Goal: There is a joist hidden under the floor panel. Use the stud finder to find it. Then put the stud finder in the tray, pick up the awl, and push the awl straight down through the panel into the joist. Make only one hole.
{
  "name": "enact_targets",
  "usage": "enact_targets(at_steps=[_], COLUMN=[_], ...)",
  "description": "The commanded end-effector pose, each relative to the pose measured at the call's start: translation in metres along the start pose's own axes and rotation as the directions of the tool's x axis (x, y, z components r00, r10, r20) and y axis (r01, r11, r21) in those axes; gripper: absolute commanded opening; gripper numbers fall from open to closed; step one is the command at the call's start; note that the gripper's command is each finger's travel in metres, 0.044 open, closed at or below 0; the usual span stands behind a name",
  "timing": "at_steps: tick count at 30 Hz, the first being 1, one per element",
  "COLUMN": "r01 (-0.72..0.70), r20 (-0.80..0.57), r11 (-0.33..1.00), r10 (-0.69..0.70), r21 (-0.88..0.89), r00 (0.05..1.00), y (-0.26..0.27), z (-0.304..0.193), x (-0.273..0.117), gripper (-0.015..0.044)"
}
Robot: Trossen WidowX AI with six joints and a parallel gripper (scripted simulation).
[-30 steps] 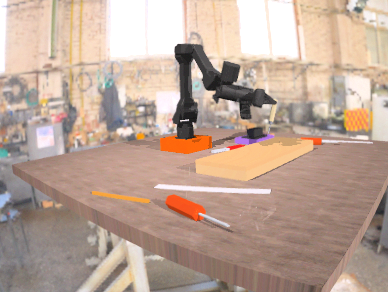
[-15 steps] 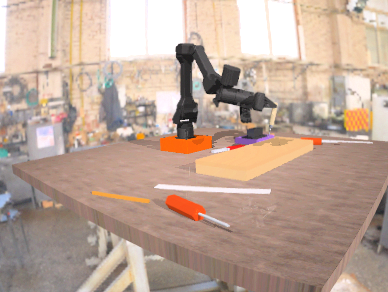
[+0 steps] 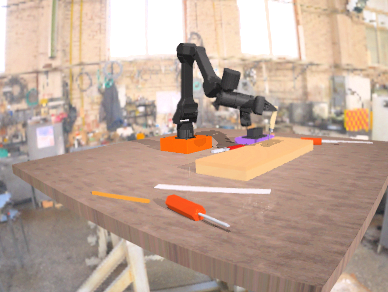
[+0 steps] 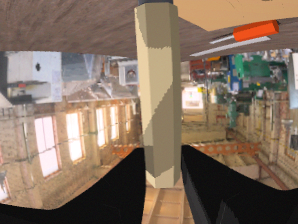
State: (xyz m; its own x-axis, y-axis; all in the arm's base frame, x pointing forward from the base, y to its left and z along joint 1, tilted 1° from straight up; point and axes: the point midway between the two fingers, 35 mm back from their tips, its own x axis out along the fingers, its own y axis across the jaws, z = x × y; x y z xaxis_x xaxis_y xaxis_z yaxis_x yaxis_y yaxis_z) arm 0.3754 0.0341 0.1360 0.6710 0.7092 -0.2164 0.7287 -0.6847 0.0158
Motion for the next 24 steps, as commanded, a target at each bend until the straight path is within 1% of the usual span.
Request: enact_targets(at_steps=[1,24], r01=[-0.004,-0.004], r20=[0.0,0.001], r11=[1.0,1.0], r10=[0.004,0.004], r21=[0.004,0.005], r00=[1.0,1.0], y=[0.001,-0.001], z=[0.003,0.036], x=[0.001,0.008], gripper=[0.0,0.0])
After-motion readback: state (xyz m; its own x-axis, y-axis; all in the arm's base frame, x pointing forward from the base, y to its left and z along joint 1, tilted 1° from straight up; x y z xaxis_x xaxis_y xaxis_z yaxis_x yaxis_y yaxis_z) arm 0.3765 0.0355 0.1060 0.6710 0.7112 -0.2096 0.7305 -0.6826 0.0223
